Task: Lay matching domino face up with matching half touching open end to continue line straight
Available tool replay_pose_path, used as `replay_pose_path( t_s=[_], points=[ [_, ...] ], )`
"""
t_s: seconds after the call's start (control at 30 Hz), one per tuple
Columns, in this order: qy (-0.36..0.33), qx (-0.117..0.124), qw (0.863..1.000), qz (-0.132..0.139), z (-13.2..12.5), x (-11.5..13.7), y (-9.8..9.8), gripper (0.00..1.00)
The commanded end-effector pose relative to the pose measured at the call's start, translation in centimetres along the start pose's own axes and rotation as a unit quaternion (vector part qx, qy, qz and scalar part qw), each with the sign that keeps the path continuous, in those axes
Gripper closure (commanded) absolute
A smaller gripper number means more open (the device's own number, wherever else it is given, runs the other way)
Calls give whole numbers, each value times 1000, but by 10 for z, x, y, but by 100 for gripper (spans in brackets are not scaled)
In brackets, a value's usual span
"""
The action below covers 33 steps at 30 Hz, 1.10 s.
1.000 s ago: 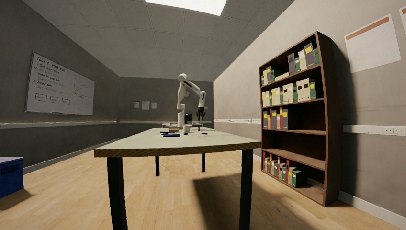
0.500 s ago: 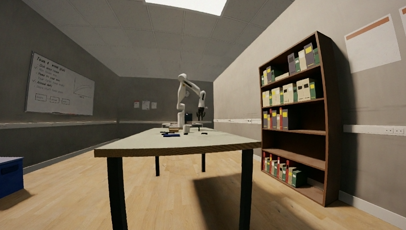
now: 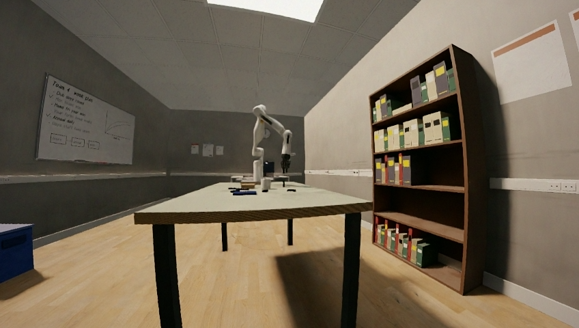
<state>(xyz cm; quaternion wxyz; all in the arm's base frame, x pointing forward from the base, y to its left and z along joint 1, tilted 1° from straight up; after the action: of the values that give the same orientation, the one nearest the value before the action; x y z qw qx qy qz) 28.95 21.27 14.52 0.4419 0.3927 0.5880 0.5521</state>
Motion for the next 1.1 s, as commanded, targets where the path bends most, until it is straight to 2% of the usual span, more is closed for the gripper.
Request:
replay_pose_path(
  t_s=[0.0,0.23,0.3,0.47,0.57,0.7,1.07],
  points=[
    [-88,2,996,10,0,-3,-5,51],
    [-245,12,969,27,3,-10,-13,51],
    [-245,12,969,27,3,-10,-13,51],
    [-320,17,947,36,5,-13,-16,51],
    [-344,19,938,38,6,-14,-17,51],
    [-356,20,934,39,6,-15,-18,51],
    [-356,20,933,40,6,-15,-18,51]
  ],
)
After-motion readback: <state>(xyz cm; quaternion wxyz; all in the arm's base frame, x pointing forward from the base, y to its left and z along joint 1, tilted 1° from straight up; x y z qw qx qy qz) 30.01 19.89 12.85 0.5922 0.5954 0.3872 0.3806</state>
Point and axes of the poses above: the point where the finger pads meet when closed, its own y axis back along the fingers, its own z axis across the jaws, x = y × z, the point moved 5 cm from there along y, back along the fingers, and after that the axes turned 2 degrees about y, right-handed, at the moved point
